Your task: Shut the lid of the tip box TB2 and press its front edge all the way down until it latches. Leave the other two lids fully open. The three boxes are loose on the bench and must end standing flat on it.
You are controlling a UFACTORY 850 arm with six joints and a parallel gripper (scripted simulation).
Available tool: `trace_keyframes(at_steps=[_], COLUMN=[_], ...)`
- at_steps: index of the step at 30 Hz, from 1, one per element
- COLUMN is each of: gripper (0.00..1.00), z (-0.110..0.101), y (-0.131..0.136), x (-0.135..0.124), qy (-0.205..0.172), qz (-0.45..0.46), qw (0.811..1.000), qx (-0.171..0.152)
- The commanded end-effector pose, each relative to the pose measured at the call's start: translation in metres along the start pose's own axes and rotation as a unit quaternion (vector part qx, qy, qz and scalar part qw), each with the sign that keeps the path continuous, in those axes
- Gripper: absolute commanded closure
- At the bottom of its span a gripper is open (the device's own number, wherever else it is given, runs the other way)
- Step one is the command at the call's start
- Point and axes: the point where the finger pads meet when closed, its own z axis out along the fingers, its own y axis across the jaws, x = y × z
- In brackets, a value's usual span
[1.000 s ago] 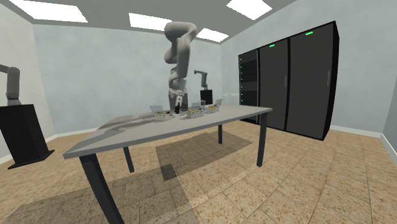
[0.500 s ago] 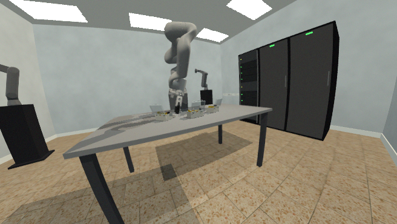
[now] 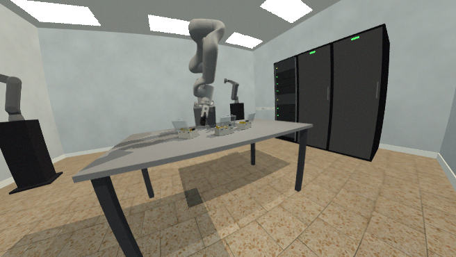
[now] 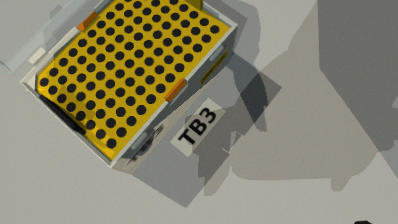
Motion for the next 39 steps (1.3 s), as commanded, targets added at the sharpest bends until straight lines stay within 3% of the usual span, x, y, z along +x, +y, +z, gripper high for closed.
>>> trace_keyframes(at_steps=[1,6,20,28,39], gripper=[0.00,0.00,0.00,0.00,0.00], z=[-0.024,-0.039,-0.106,-0.106,-0.119], y=[-0.001,-0.001,-0.001,-0.001,-0.002], x=[0.006,0.010,0.028,0.028,-0.020], qy=[0.000,0.000,0.000,0.000,0.000], qz=[0.000,0.000,0.000,0.000,-0.146], qw=[1.000,1.000,1.000,1.000,0.989], qx=[0.000,0.000,0.000,0.000,0.039])
